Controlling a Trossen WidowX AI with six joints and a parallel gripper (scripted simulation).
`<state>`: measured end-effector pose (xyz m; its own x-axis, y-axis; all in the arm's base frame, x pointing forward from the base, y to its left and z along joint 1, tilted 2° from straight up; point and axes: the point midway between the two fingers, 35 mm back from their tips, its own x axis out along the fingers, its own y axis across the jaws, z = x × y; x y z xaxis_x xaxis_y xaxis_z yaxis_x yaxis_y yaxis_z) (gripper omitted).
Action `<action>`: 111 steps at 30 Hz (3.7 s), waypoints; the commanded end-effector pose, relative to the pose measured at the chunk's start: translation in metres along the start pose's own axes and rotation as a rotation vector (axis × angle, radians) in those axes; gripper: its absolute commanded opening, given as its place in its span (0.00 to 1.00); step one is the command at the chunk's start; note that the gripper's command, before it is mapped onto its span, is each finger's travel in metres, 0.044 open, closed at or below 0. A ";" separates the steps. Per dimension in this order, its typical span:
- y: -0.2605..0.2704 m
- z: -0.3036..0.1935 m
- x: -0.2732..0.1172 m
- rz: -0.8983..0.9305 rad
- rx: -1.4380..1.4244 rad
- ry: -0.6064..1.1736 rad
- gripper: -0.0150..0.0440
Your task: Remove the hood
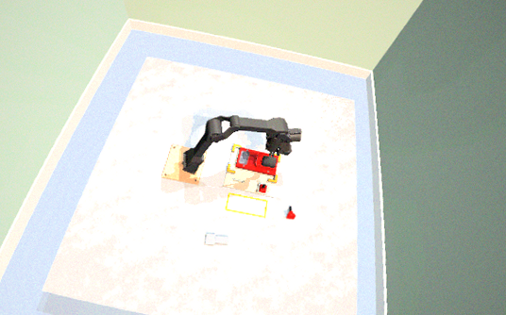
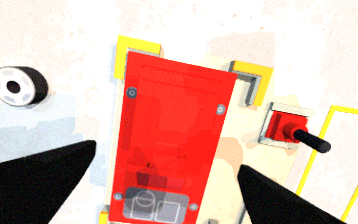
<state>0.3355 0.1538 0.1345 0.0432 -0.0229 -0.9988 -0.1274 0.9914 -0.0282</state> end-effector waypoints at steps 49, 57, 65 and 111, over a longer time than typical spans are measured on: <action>0.000 0.000 0.033 0.006 0.005 0.003 1.00; -0.001 0.000 0.038 0.006 0.005 0.003 1.00; -0.001 0.000 0.043 0.005 0.005 0.003 1.00; -0.001 0.000 0.065 0.005 0.005 0.003 1.00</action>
<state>0.3383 0.1508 0.0718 0.0421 -0.0235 -0.9988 -0.1182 0.9926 -0.0283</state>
